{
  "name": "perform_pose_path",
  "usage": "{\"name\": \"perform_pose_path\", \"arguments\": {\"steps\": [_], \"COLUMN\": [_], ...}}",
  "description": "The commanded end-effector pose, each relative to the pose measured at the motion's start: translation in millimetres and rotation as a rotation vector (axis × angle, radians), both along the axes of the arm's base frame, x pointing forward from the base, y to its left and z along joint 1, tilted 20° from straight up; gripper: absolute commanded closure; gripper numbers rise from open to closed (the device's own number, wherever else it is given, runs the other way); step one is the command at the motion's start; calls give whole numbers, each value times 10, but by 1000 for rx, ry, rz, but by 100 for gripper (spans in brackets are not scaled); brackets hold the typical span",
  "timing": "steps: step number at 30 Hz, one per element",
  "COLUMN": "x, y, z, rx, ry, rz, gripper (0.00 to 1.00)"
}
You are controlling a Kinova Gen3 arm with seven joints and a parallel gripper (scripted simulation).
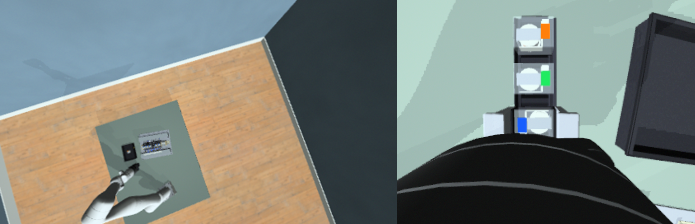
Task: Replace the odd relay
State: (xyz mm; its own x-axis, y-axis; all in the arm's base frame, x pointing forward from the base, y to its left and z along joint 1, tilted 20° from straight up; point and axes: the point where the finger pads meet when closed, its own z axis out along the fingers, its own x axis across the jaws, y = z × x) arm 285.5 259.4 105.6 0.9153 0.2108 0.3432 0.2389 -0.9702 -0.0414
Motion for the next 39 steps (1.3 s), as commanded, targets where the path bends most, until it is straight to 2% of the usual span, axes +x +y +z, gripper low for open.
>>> {"name": "perform_pose_path", "arguments": {"steps": [1,16,39], "x": [1,1,-109], "y": [3,3,-27], "z": [5,5,236], "rx": [1,1,-1], "ry": [-1,-1,2], "rz": [0,0,3], "gripper": [100,100,100]}}
